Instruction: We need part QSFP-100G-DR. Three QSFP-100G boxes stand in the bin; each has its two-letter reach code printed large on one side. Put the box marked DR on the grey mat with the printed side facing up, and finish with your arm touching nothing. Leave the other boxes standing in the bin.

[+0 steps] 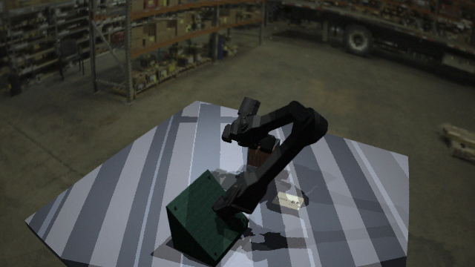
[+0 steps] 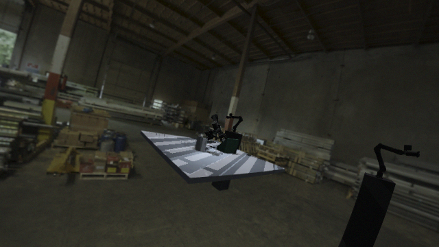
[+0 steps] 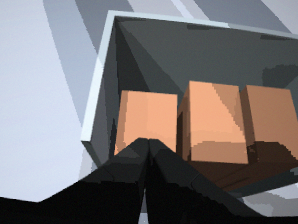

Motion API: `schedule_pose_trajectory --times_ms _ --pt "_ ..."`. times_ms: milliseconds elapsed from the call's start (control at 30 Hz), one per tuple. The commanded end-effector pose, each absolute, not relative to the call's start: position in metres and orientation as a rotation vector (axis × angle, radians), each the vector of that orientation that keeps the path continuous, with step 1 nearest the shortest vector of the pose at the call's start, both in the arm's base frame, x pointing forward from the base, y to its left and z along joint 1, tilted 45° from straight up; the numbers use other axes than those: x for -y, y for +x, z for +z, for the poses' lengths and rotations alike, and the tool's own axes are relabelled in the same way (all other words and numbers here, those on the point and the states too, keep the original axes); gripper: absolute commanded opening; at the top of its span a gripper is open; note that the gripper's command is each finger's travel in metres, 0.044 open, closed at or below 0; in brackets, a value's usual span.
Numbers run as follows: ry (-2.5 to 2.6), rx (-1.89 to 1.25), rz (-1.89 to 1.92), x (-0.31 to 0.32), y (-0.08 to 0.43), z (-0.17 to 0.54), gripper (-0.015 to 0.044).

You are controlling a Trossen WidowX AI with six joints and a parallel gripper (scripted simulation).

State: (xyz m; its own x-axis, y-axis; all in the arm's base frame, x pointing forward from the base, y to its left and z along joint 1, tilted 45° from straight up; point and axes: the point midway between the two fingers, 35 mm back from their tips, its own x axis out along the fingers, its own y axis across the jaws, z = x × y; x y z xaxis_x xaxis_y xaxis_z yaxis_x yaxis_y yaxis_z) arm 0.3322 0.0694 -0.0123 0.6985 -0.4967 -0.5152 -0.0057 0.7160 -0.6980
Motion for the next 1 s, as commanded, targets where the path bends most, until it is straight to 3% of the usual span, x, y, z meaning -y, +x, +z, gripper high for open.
schedule_pose_trajectory --times_ms 0,967 --pt "-0.737 -0.765 -0.307 -0.067 0.328 -0.014 0.0" --pt "-0.737 -0.765 -0.307 -0.065 0.314 -0.016 0.0"
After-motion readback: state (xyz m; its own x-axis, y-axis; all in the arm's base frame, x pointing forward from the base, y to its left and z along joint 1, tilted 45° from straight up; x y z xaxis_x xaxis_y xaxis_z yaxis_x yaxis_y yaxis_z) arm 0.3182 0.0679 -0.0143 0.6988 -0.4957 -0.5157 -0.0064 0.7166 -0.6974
